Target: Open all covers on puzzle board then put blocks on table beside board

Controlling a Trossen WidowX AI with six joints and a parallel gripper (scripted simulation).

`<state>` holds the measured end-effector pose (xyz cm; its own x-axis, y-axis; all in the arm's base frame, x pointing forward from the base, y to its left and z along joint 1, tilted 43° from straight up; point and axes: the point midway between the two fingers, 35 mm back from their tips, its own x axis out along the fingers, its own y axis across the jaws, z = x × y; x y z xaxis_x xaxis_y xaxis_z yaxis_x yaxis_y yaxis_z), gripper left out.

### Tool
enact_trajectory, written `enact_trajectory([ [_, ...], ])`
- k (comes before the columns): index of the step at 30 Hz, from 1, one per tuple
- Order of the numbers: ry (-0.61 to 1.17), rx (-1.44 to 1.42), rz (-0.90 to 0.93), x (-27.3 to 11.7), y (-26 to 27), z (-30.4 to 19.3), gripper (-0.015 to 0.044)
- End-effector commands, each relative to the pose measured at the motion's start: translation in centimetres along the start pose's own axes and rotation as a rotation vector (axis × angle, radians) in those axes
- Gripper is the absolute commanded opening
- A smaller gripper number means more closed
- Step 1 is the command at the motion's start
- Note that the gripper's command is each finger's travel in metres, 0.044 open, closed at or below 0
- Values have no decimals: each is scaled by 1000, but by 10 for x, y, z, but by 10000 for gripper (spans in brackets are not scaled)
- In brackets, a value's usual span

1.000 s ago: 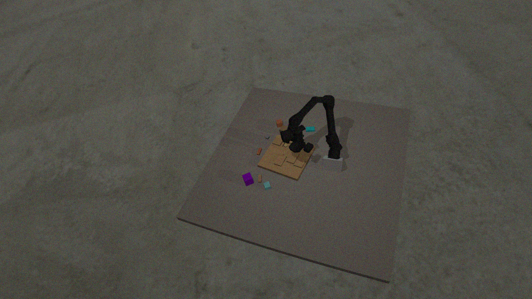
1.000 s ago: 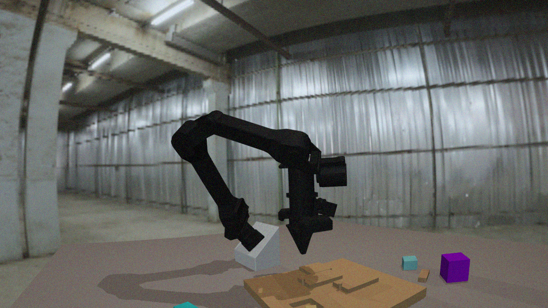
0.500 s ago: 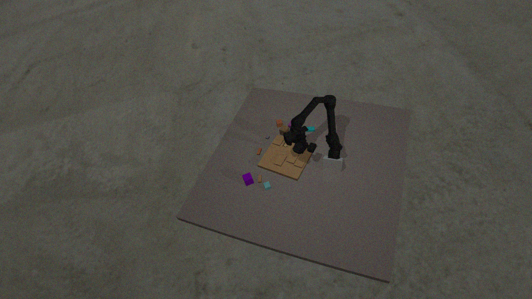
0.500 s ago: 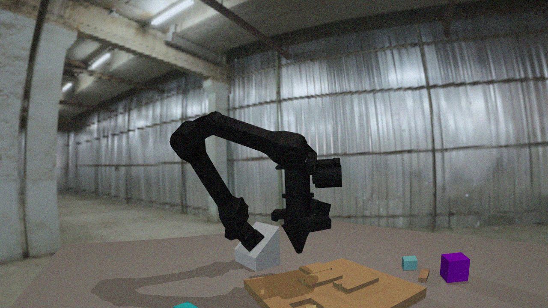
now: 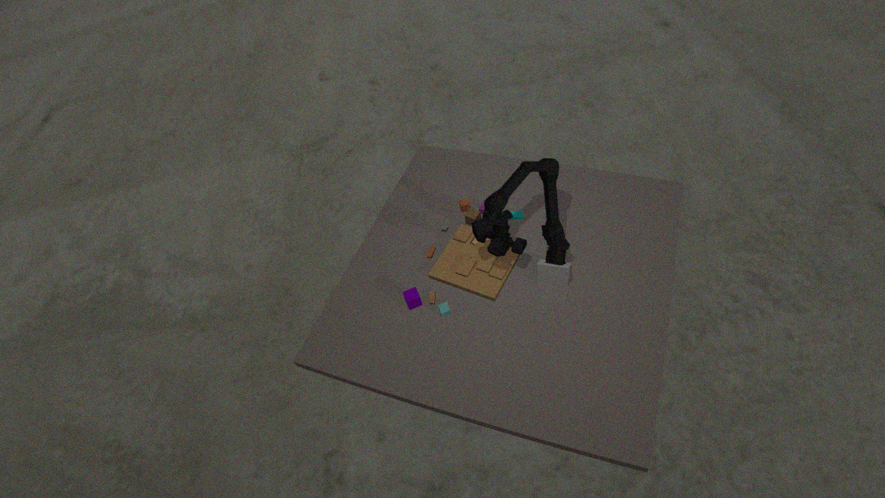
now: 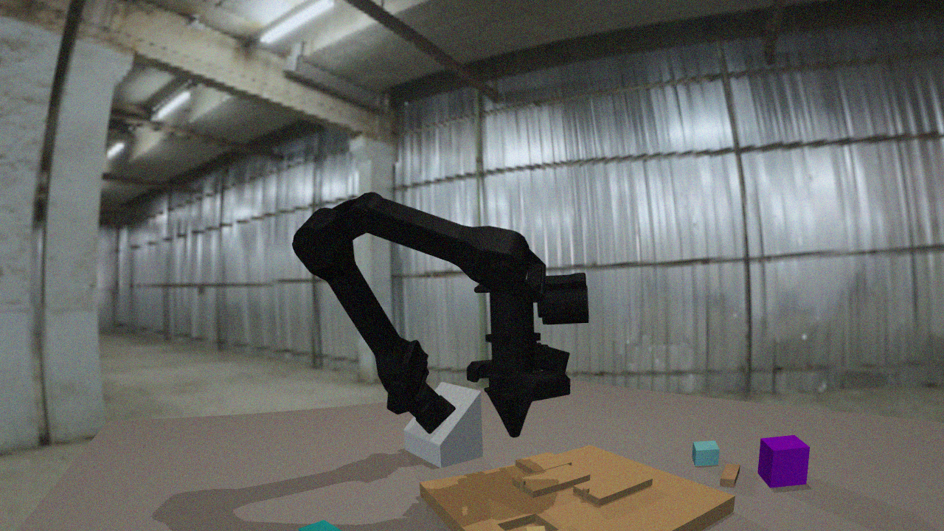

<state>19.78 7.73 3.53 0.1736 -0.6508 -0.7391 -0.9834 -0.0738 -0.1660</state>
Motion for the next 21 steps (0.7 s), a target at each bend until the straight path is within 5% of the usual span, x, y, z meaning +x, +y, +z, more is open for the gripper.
enact_trajectory([
  [1, -3, -6, 3, 0, 1, 0, 0],
  [21, -4, -6, 3, 12, 0, 1, 0],
])
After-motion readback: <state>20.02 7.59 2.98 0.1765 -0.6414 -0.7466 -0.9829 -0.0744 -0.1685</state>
